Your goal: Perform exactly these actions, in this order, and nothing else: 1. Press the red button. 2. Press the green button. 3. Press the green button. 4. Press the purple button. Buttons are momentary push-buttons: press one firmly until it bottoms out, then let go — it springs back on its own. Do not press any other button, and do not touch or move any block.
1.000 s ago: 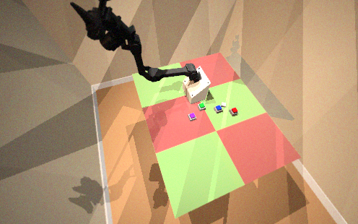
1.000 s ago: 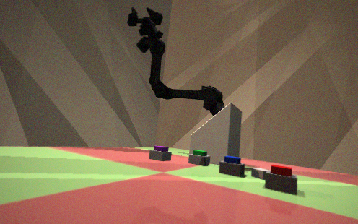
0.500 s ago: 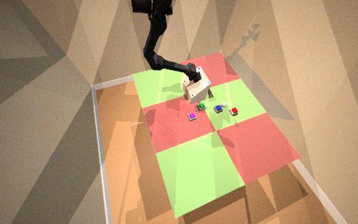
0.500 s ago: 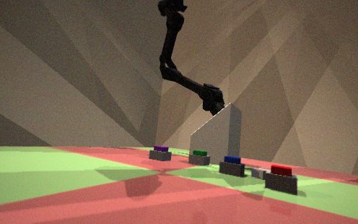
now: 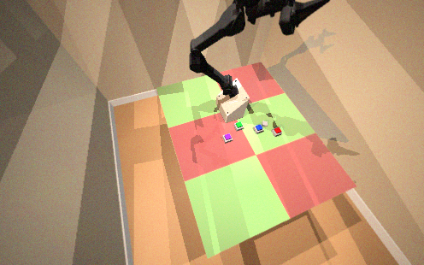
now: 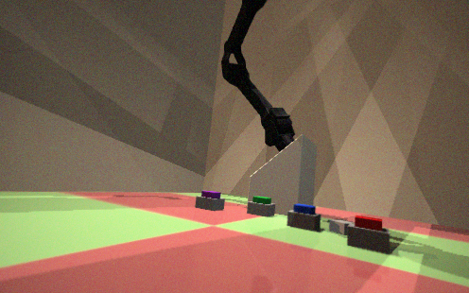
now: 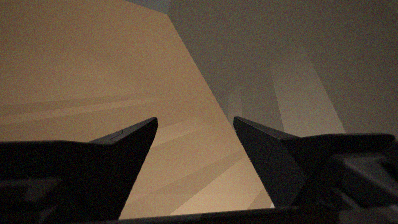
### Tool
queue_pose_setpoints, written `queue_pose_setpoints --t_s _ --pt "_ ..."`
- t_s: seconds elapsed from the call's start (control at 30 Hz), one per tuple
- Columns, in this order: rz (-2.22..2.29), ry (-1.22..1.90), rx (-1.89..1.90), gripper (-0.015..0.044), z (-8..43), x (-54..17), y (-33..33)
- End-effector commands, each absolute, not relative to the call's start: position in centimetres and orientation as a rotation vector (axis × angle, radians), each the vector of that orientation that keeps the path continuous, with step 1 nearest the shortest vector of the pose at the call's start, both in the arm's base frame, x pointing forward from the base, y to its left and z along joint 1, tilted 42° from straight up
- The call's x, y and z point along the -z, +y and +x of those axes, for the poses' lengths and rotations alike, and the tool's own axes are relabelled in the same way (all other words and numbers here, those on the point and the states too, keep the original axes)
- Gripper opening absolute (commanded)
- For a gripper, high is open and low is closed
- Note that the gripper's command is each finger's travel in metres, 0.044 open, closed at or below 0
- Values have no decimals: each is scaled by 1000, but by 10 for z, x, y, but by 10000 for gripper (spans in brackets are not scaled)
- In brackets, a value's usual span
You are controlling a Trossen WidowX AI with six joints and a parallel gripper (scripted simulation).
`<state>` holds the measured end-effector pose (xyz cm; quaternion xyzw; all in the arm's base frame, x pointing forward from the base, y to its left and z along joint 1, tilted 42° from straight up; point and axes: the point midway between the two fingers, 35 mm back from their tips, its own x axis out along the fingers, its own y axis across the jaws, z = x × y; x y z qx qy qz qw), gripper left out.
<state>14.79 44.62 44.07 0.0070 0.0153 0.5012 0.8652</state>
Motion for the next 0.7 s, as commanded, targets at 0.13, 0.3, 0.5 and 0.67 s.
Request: queue_pose_setpoints --t_s 0.13,0.3,0.5,0.67 --pt "-128 373 -870 400 205 -305 472" --pt "-210 579 -721 400 237 -219 465" --pt "-306 813 -504 400 267 -117 434" --pt "-389 994 -292 400 282 -38 390"
